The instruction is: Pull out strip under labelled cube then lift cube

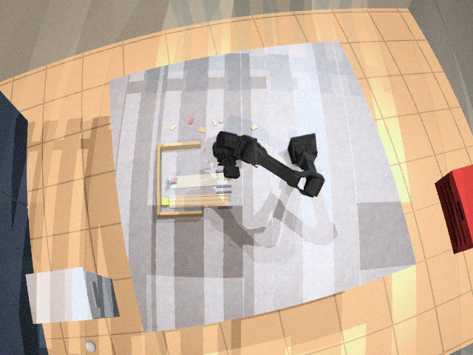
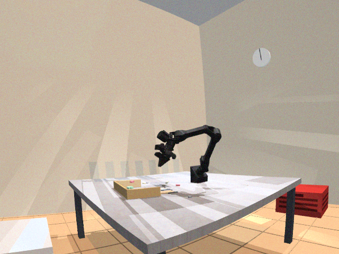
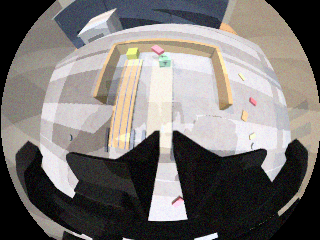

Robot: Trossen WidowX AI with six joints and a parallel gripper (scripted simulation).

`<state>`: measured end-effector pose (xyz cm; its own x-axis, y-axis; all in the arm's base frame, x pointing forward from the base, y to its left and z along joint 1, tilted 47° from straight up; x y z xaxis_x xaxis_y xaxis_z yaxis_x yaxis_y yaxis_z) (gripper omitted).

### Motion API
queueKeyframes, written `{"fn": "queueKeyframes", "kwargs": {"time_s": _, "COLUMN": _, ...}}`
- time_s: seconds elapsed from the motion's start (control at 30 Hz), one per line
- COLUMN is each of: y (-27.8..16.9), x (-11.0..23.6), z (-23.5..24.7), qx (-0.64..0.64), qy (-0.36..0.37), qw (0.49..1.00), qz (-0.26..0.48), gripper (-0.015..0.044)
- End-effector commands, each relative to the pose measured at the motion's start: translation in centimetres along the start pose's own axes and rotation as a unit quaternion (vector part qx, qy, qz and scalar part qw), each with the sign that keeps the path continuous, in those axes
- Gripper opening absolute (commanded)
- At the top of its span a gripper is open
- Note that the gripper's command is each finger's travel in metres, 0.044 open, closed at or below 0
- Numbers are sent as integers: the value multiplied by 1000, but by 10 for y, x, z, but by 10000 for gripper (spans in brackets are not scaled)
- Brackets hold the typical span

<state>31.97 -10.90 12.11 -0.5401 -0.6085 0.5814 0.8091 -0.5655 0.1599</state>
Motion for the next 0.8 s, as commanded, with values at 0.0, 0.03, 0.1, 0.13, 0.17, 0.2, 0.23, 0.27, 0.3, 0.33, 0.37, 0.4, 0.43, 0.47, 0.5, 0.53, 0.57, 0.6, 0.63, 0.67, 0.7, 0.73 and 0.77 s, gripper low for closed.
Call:
{"fn": "queueKeyframes", "kwargs": {"time_s": 0.0, "y": 12, "x": -43, "z": 9, "qx": -15, "qy": -44, "qw": 989, "qz": 141, "gripper": 0}}
{"fn": "queueKeyframes", "kwargs": {"time_s": 0.03, "y": 13, "x": -50, "z": 11, "qx": -16, "qy": -50, "qw": 985, "qz": 165, "gripper": 0}}
{"fn": "queueKeyframes", "kwargs": {"time_s": 0.1, "y": 14, "x": -63, "z": 16, "qx": -16, "qy": -63, "qw": 975, "qz": 212, "gripper": 0}}
{"fn": "queueKeyframes", "kwargs": {"time_s": 0.13, "y": 13, "x": -70, "z": 18, "qx": -17, "qy": -69, "qw": 969, "qz": 236, "gripper": 0}}
{"fn": "queueKeyframes", "kwargs": {"time_s": 0.17, "y": 13, "x": -75, "z": 20, "qx": -17, "qy": -73, "qw": 964, "qz": 255, "gripper": 0}}
{"fn": "queueKeyframes", "kwargs": {"time_s": 0.2, "y": 12, "x": -78, "z": 21, "qx": -17, "qy": -76, "qw": 961, "qz": 266, "gripper": 0}}
{"fn": "queueKeyframes", "kwargs": {"time_s": 0.23, "y": 12, "x": -79, "z": 21, "qx": -17, "qy": -77, "qw": 960, "qz": 270, "gripper": 0}}
{"fn": "queueKeyframes", "kwargs": {"time_s": 0.27, "y": 12, "x": -79, "z": 21, "qx": -17, "qy": -77, "qw": 960, "qz": 270, "gripper": 0}}
{"fn": "queueKeyframes", "kwargs": {"time_s": 0.3, "y": 12, "x": -79, "z": 21, "qx": -17, "qy": -77, "qw": 960, "qz": 270, "gripper": 0}}
{"fn": "queueKeyframes", "kwargs": {"time_s": 0.33, "y": 12, "x": -79, "z": 21, "qx": -17, "qy": -77, "qw": 960, "qz": 270, "gripper": 0}}
{"fn": "queueKeyframes", "kwargs": {"time_s": 0.37, "y": 12, "x": -79, "z": 21, "qx": -17, "qy": -77, "qw": 960, "qz": 270, "gripper": 0}}
{"fn": "queueKeyframes", "kwargs": {"time_s": 0.4, "y": 12, "x": -79, "z": 21, "qx": -17, "qy": -77, "qw": 960, "qz": 270, "gripper": 0}}
{"fn": "queueKeyframes", "kwargs": {"time_s": 0.43, "y": 11, "x": -78, "z": 21, "qx": -17, "qy": -77, "qw": 960, "qz": 270, "gripper": 0}}
{"fn": "queueKeyframes", "kwargs": {"time_s": 0.47, "y": 9, "x": -77, "z": 22, "qx": -18, "qy": -77, "qw": 960, "qz": 270, "gripper": 0}}
{"fn": "queueKeyframes", "kwargs": {"time_s": 0.5, "y": 7, "x": -75, "z": 22, "qx": -18, "qy": -77, "qw": 960, "qz": 270, "gripper": 0}}
{"fn": "queueKeyframes", "kwargs": {"time_s": 0.53, "y": 6, "x": -75, "z": 22, "qx": -18, "qy": -77, "qw": 960, "qz": 270, "gripper": 0}}
{"fn": "queueKeyframes", "kwargs": {"time_s": 0.57, "y": 6, "x": -75, "z": 22, "qx": -18, "qy": -77, "qw": 960, "qz": 270, "gripper": 0}}
{"fn": "queueKeyframes", "kwargs": {"time_s": 0.6, "y": 6, "x": -75, "z": 22, "qx": -18, "qy": -77, "qw": 960, "qz": 270, "gripper": 0}}
{"fn": "queueKeyframes", "kwargs": {"time_s": 0.63, "y": 5, "x": -76, "z": 22, "qx": -18, "qy": -77, "qw": 960, "qz": 270, "gripper": 0}}
{"fn": "queueKeyframes", "kwargs": {"time_s": 0.67, "y": 5, "x": -77, "z": 22, "qx": -18, "qy": -77, "qw": 960, "qz": 270, "gripper": 0}}
{"fn": "queueKeyframes", "kwargs": {"time_s": 0.7, "y": 4, "x": -78, "z": 22, "qx": -18, "qy": -77, "qw": 960, "qz": 270, "gripper": 0}}
{"fn": "queueKeyframes", "kwargs": {"time_s": 0.73, "y": 3, "x": -80, "z": 21, "qx": -18, "qy": -77, "qw": 960, "qz": 270, "gripper": 0}}
{"fn": "queueKeyframes", "kwargs": {"time_s": 0.77, "y": 3, "x": -81, "z": 21, "qx": -18, "qy": -77, "qw": 960, "qz": 270, "gripper": 0}}
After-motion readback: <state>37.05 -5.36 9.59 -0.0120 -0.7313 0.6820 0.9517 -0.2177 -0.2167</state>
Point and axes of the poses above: the point midway between the two fingers, 35 mm back from their tips, its own x axis back along the fingers, its own z axis across the jaws, y = z × x, the point moved 7 cm from there along x, back along the fingers, and after that the axes turned 11 degrees about -x, right-handed, at the moved point
